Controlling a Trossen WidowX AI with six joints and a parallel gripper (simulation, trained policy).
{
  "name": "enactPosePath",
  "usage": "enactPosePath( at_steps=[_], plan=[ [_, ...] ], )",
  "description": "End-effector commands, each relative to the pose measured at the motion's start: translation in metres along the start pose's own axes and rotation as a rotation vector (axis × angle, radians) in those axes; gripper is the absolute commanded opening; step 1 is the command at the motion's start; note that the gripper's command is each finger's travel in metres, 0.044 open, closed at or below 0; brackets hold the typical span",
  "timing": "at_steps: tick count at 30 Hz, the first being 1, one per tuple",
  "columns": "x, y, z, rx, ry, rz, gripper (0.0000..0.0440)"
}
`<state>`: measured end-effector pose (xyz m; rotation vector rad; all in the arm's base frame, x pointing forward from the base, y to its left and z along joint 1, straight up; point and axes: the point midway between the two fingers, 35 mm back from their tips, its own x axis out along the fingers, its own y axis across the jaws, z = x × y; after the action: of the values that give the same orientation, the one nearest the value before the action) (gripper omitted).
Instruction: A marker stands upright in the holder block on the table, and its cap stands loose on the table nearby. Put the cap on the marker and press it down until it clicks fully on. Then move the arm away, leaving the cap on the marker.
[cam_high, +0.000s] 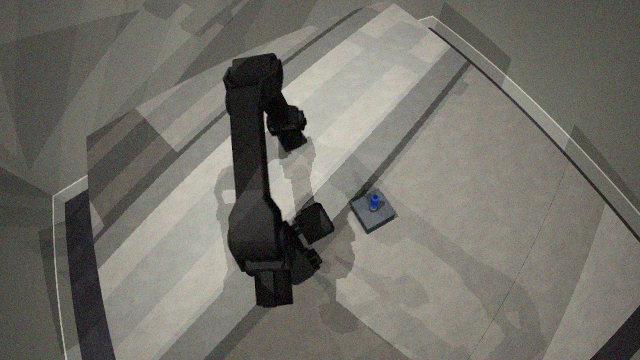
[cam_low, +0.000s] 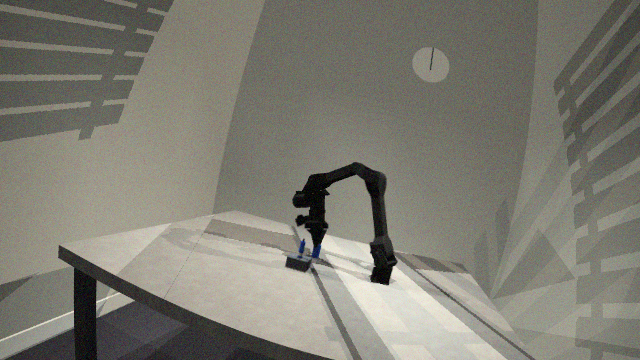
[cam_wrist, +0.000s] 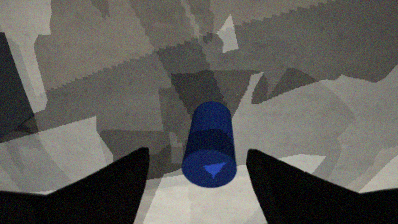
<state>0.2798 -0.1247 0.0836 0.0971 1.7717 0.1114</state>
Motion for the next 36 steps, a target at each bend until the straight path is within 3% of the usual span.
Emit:
enactPosePath(
  at_steps=[1, 5, 9, 15, 25, 36],
  plan=[
    [0.011, 0.000, -0.003, -0.017, 0.020, 0.016, 0.0266],
    [0.018, -0.001, -0.005, -0.034, 0.029, 0.014, 0.0259],
    [0.023, -0.002, -0.007, -0.049, 0.033, 0.004, 0.0225],
    [0.018, -0.002, -0.008, -0.069, 0.016, -0.027, 0.0072],
    [-0.016, 0.006, 0.003, -0.120, -0.073, -0.107, 0.0036],
    [-0.047, 0.043, 0.015, -0.176, -0.131, -0.131, 0.0031]
  ],
)
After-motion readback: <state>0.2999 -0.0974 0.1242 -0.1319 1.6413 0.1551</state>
